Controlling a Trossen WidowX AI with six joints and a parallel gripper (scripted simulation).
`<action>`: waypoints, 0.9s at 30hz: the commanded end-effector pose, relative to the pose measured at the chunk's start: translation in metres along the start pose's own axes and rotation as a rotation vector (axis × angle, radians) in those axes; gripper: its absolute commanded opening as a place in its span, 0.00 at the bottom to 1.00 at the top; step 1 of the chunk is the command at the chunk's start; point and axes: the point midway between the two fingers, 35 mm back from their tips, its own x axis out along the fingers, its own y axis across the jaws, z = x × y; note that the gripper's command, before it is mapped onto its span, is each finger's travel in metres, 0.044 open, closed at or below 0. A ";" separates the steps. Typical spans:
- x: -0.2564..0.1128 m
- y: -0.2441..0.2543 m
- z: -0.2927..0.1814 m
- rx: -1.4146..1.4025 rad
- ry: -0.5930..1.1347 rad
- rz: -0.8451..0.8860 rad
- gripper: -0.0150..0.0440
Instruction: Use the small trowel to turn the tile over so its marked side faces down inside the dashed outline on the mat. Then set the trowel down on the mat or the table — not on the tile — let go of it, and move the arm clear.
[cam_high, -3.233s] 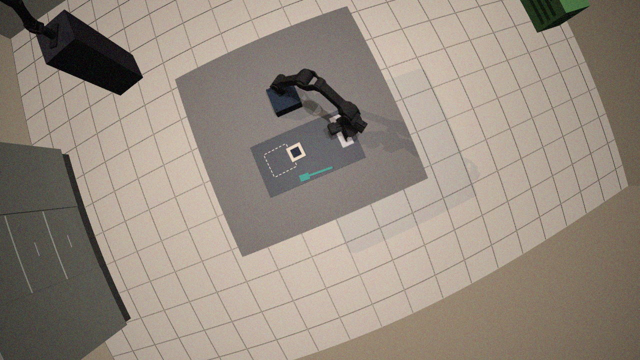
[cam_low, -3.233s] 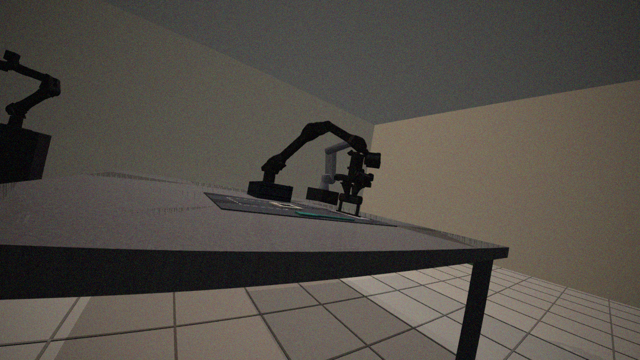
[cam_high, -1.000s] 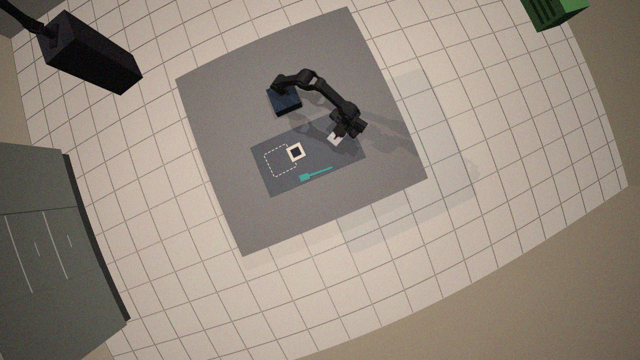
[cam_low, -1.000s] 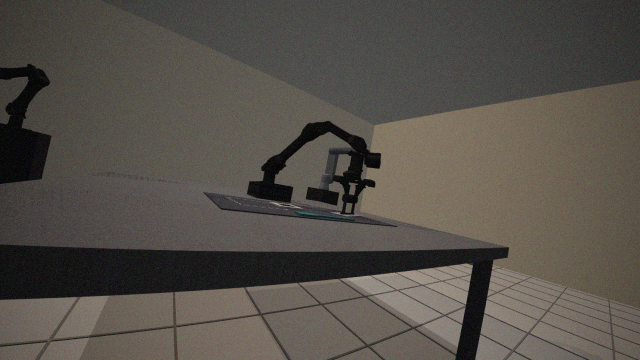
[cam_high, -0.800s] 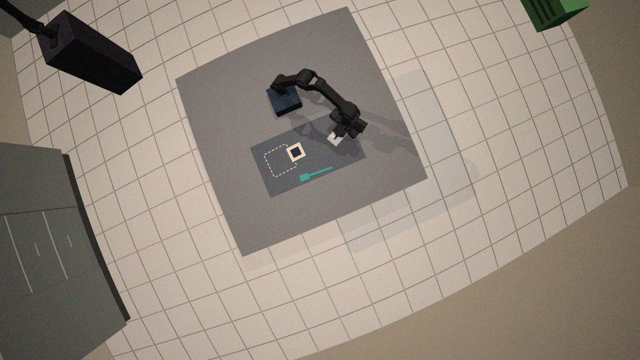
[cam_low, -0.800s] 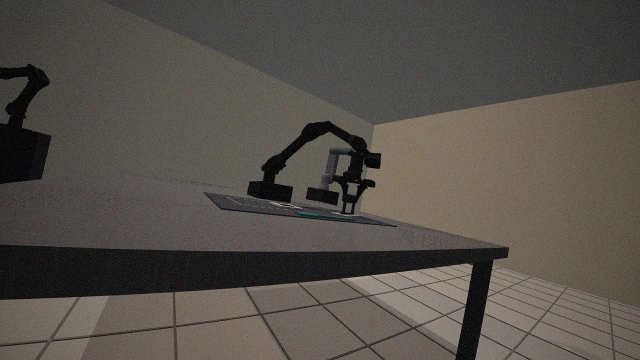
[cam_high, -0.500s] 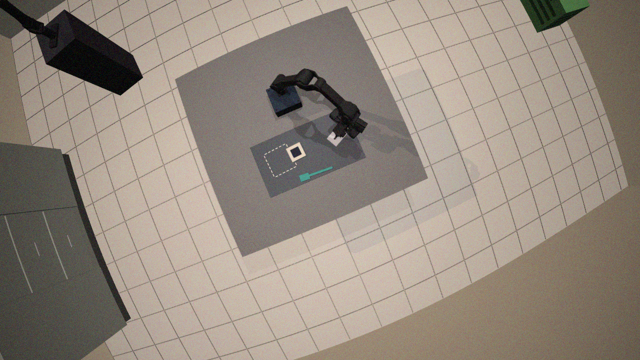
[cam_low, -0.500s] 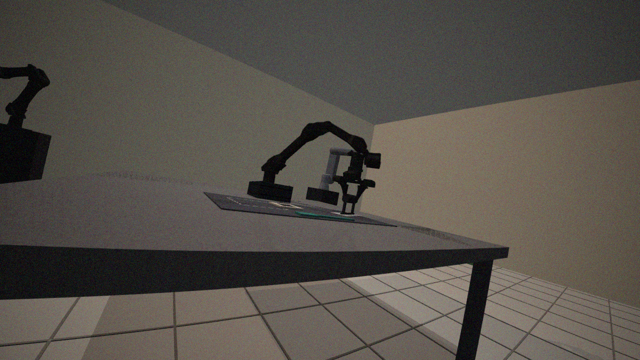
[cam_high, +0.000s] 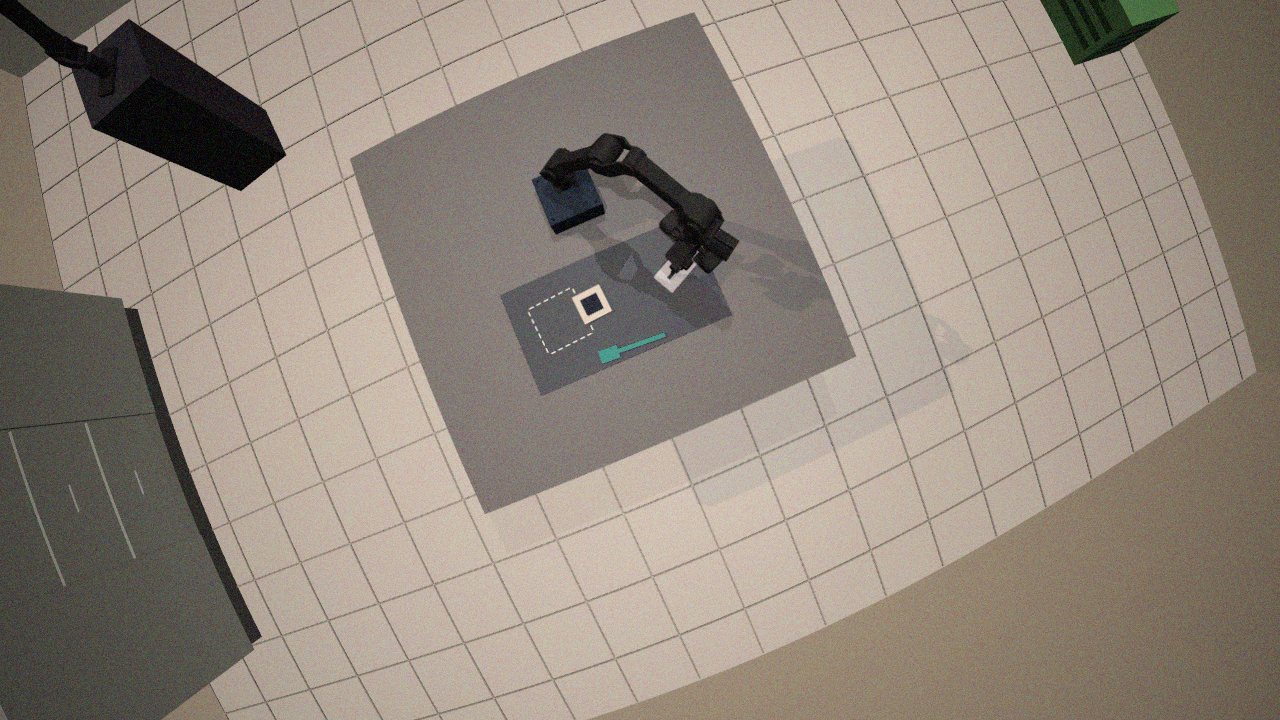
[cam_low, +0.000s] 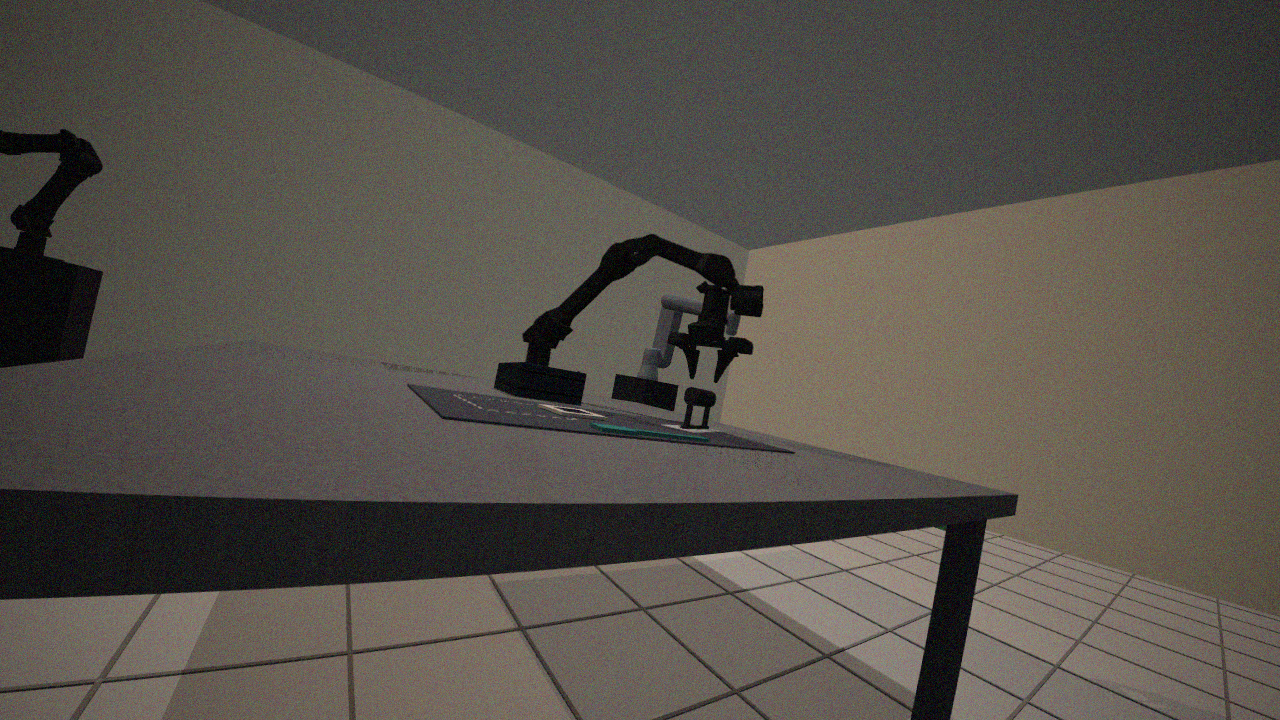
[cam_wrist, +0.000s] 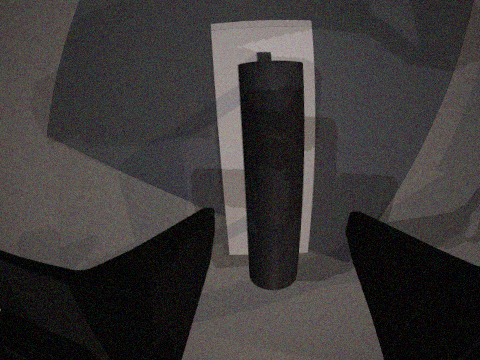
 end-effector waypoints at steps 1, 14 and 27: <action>-0.002 -0.001 0.001 0.007 -0.002 -0.009 0.71; 0.015 0.000 0.001 -0.024 -0.002 -0.009 0.71; 0.036 0.002 0.001 -0.062 -0.002 -0.009 0.71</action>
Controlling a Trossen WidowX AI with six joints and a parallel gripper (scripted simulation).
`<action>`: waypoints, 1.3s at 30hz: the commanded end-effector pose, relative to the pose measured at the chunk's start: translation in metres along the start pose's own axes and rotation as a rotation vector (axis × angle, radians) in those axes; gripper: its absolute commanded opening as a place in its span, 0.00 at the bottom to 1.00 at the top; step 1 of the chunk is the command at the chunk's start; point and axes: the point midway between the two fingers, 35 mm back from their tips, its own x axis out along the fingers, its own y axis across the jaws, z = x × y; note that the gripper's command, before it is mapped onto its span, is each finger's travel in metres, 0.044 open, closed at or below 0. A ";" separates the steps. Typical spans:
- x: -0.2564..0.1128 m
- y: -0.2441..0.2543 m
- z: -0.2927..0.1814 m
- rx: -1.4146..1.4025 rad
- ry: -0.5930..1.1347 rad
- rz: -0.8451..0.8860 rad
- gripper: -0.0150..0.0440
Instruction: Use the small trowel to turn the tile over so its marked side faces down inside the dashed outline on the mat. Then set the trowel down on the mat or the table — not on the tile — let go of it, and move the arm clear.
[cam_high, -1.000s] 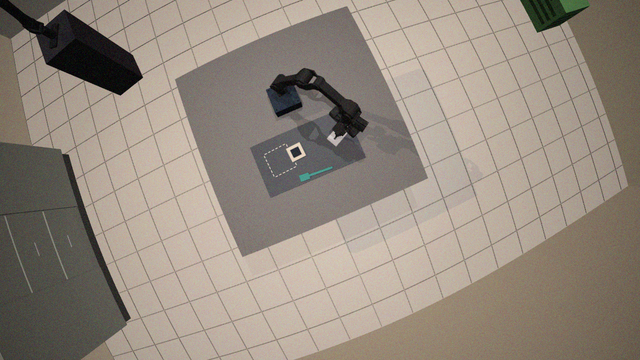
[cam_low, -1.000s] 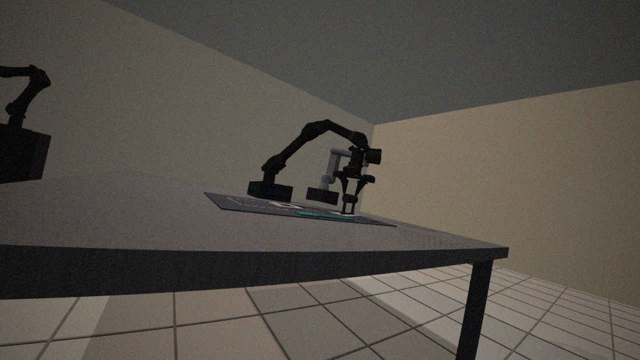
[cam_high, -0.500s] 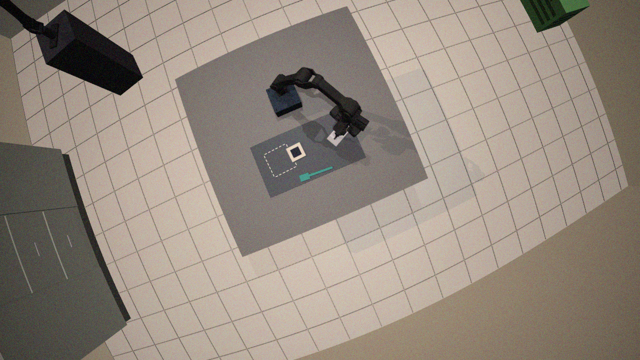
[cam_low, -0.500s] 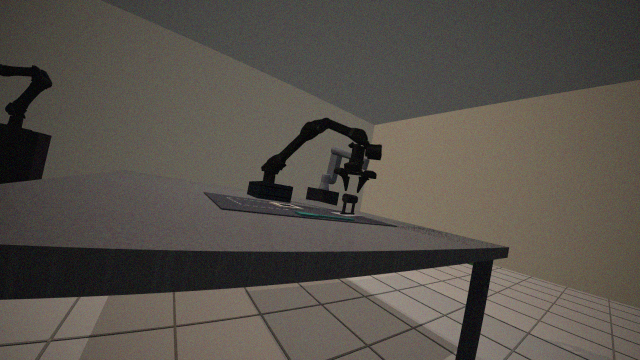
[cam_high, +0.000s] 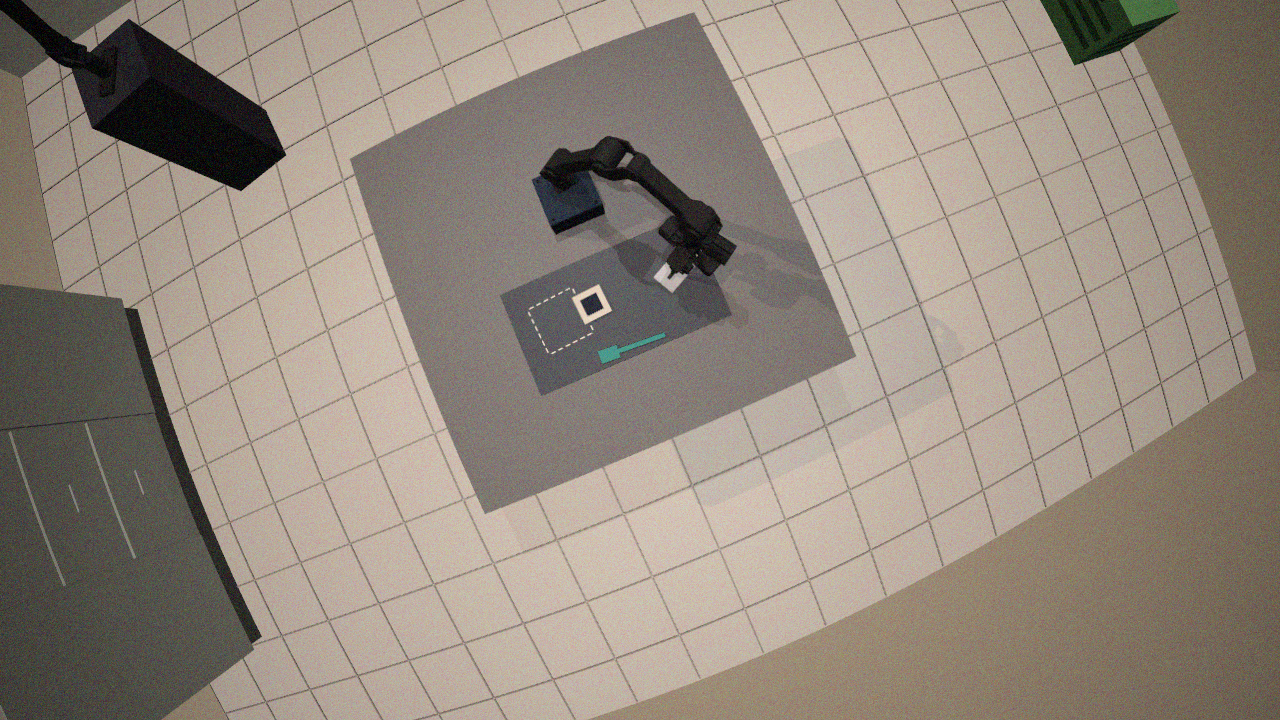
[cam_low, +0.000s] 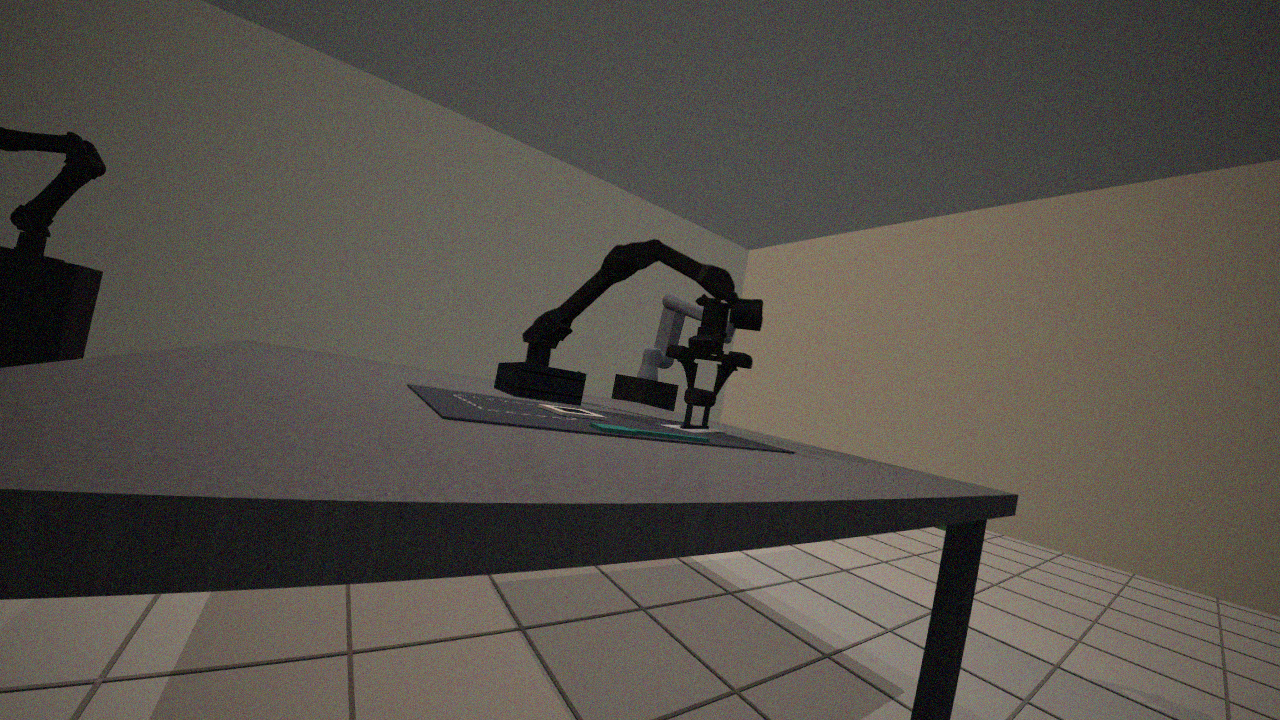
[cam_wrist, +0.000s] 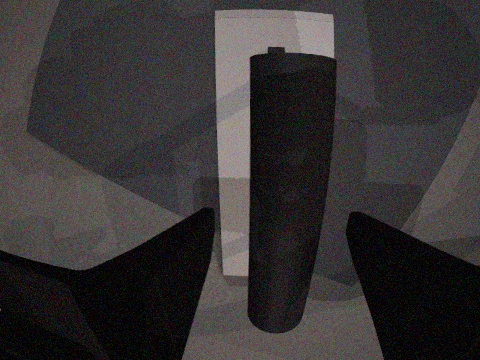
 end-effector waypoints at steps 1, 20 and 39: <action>0.009 -0.002 0.000 -0.014 -0.002 -0.010 0.71; 0.015 -0.002 0.001 -0.024 -0.002 -0.010 0.47; 0.015 -0.002 0.001 0.104 -0.003 -0.010 0.47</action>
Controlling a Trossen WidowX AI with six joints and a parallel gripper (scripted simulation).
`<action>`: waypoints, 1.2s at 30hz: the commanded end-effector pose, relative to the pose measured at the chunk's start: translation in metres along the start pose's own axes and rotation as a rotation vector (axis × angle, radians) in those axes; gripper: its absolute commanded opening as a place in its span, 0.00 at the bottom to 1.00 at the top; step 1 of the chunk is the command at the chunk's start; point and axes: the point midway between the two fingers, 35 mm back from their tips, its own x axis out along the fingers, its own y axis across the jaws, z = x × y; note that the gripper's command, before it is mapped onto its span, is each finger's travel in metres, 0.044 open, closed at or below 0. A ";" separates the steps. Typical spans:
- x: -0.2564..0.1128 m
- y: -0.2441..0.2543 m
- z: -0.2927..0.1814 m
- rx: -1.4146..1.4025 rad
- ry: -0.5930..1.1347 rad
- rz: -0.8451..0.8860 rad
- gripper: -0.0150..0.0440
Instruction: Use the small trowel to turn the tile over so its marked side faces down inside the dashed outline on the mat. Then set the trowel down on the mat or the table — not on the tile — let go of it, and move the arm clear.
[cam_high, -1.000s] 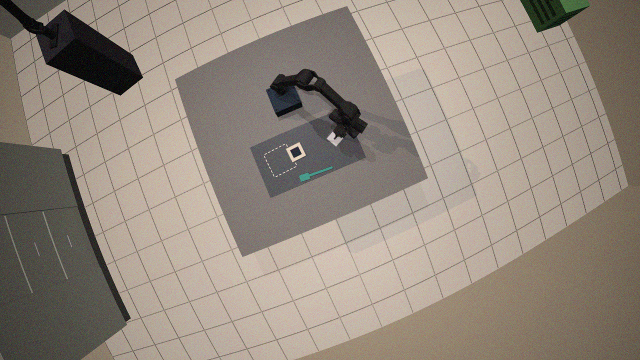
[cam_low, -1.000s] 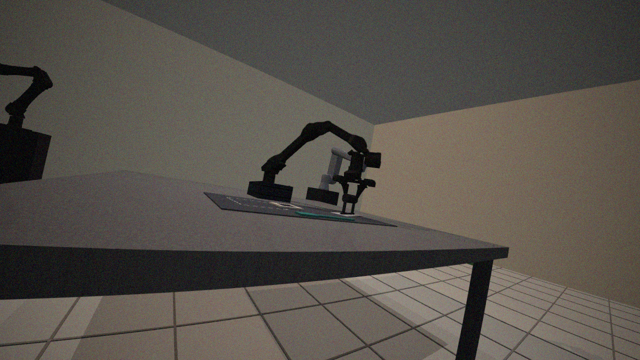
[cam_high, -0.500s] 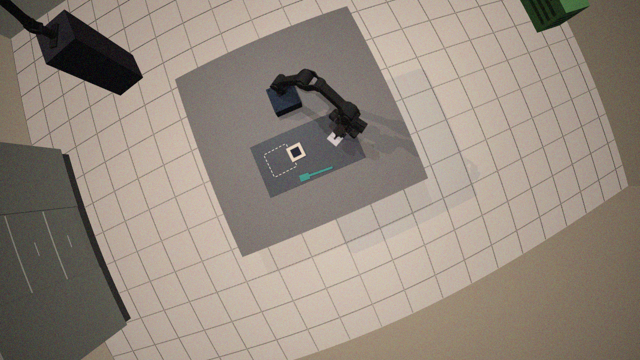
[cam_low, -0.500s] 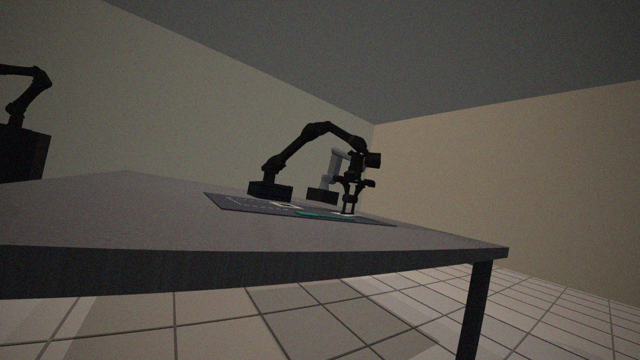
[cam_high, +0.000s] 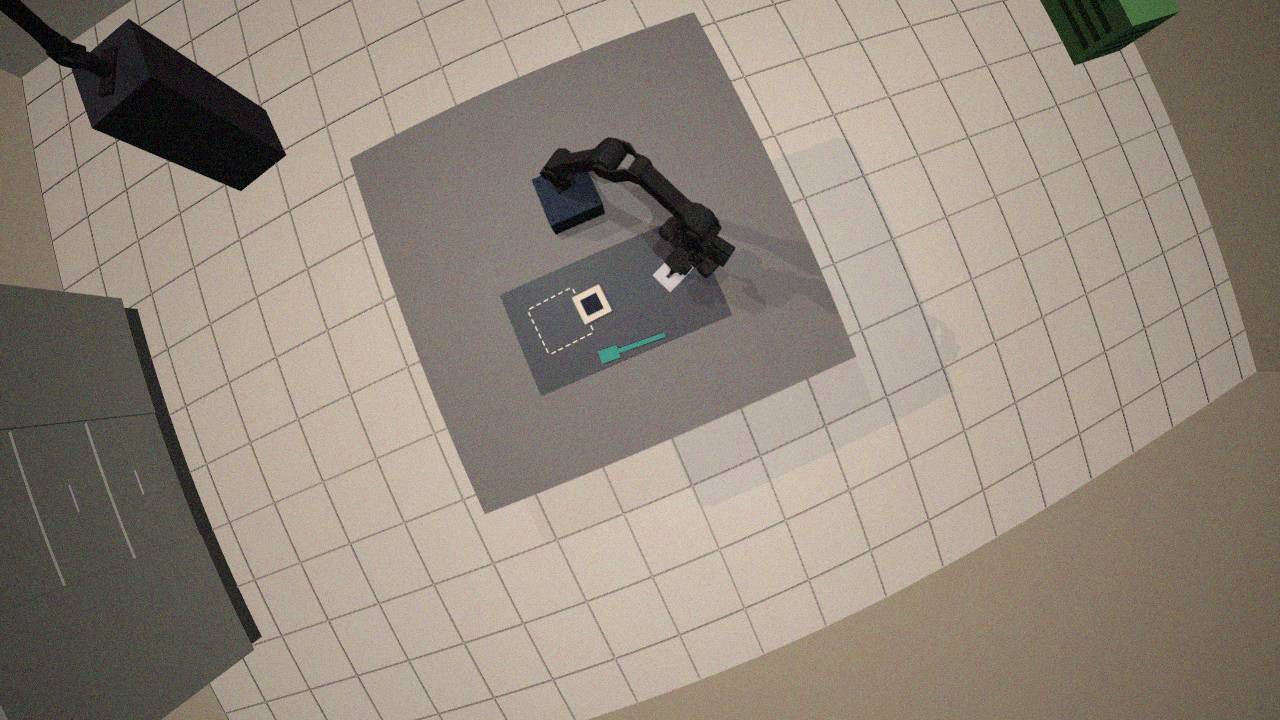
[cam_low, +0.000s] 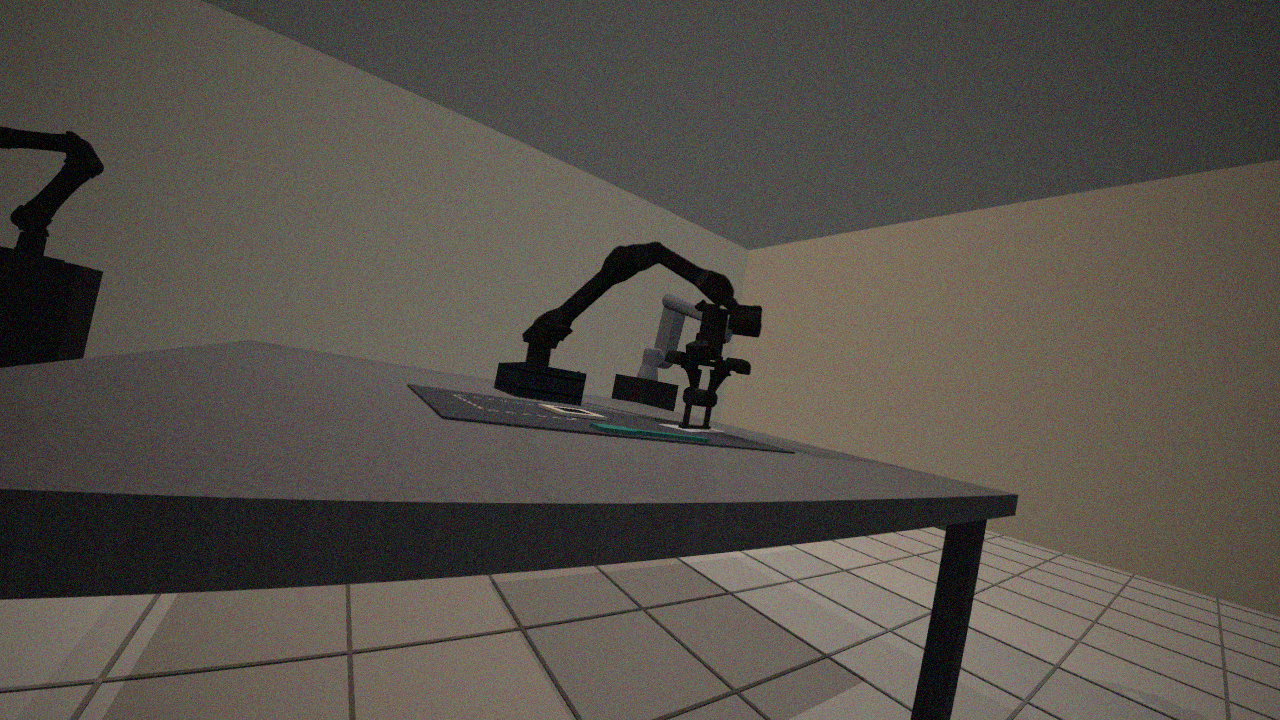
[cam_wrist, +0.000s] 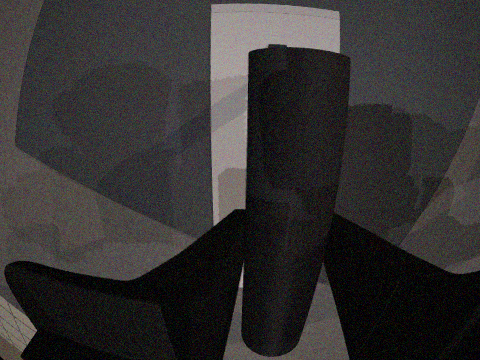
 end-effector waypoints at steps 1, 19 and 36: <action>0.001 0.000 0.000 0.092 0.000 -0.001 0.47; 0.001 0.000 0.000 0.335 -0.001 -0.001 0.70; 0.001 0.000 0.000 0.335 -0.001 -0.001 0.71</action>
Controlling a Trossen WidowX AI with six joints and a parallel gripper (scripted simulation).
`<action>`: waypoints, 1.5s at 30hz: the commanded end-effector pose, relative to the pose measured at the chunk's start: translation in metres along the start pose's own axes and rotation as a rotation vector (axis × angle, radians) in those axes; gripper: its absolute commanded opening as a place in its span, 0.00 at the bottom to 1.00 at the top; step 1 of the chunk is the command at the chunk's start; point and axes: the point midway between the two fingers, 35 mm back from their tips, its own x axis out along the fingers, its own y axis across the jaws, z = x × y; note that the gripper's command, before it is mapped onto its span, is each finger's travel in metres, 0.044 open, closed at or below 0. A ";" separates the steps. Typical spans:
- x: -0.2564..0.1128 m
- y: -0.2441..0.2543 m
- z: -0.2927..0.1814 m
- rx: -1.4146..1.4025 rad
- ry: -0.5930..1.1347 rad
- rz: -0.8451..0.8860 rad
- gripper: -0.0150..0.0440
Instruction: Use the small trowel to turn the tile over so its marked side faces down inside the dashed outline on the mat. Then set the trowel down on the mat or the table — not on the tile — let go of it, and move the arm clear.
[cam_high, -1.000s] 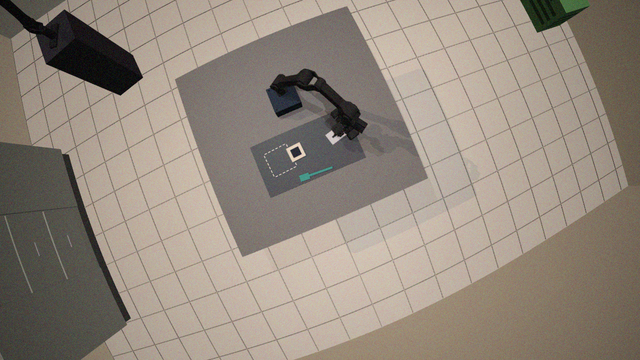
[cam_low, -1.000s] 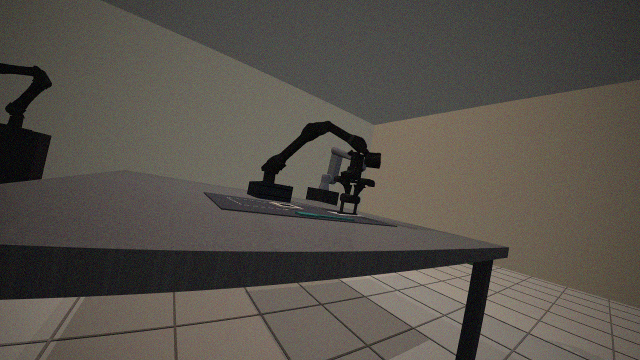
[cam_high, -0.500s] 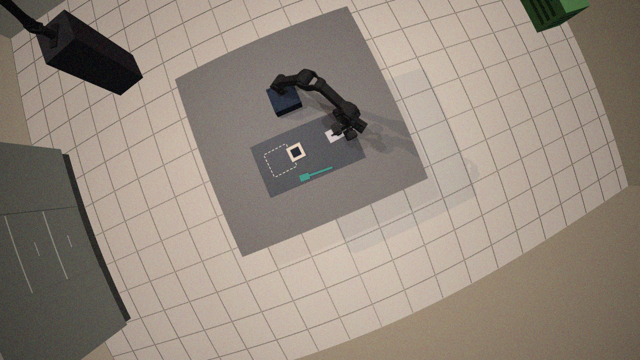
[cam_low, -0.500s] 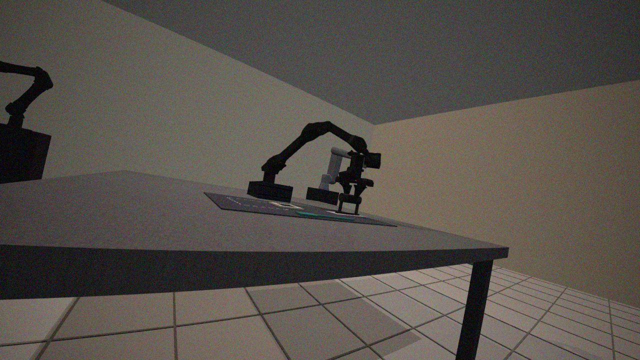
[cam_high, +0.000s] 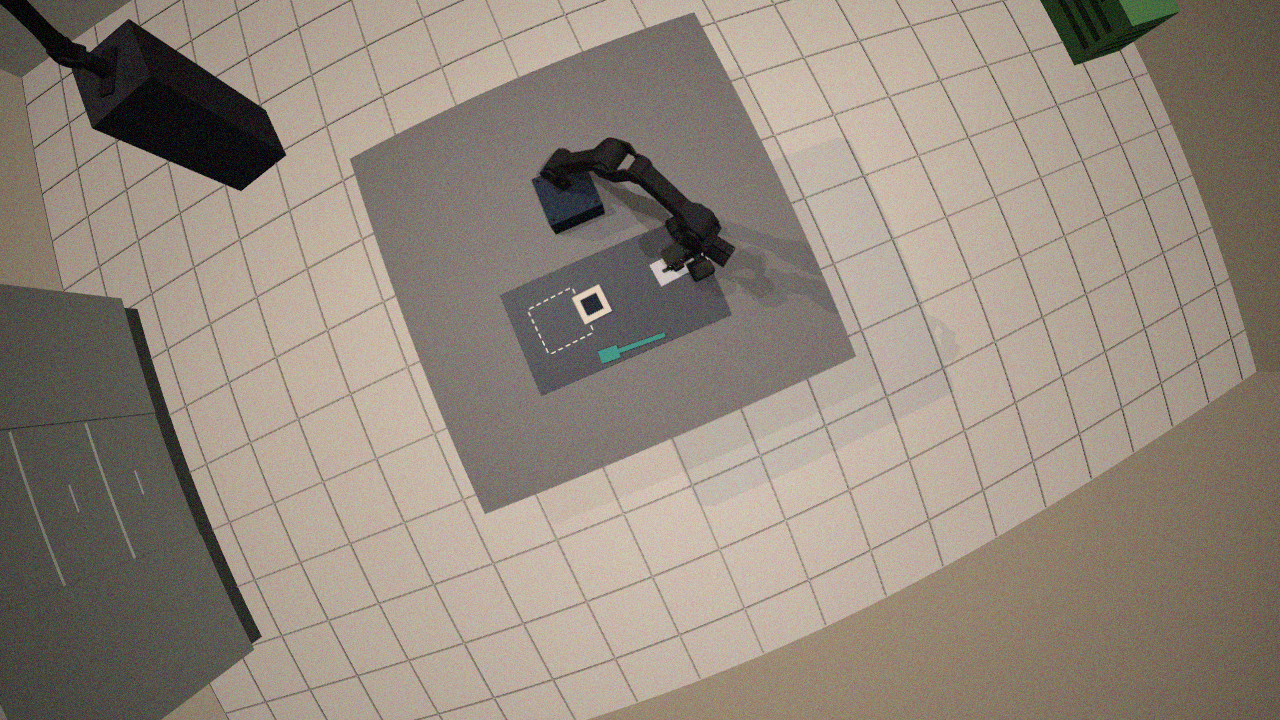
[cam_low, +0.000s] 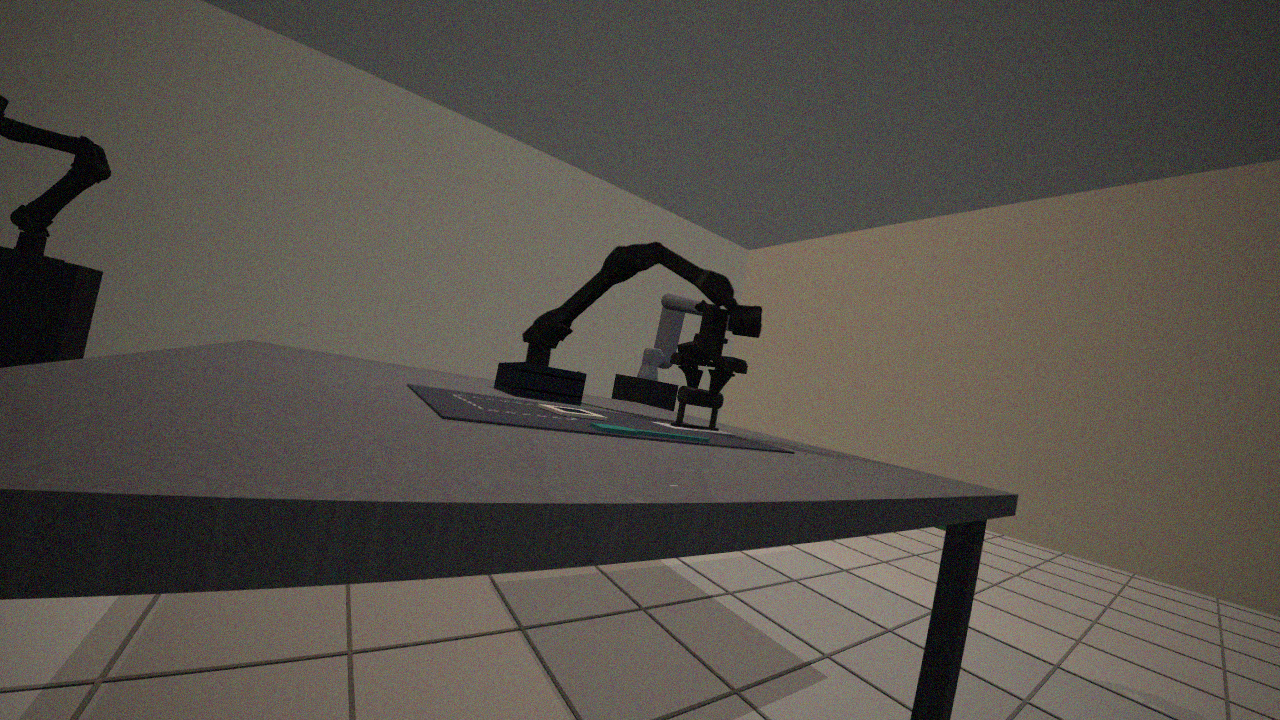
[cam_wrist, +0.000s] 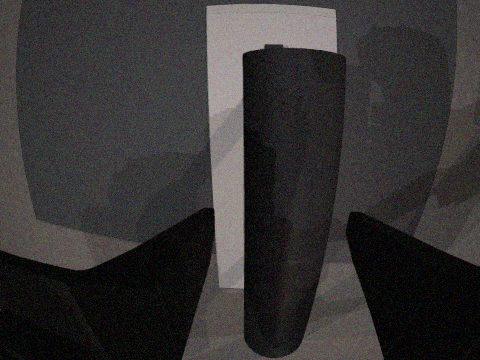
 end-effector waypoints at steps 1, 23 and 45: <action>0.001 0.000 0.000 0.005 -0.001 -0.001 0.71; -0.052 0.000 -0.002 -0.152 0.003 0.052 0.76; -0.040 0.004 -0.008 -0.829 -0.092 0.231 0.76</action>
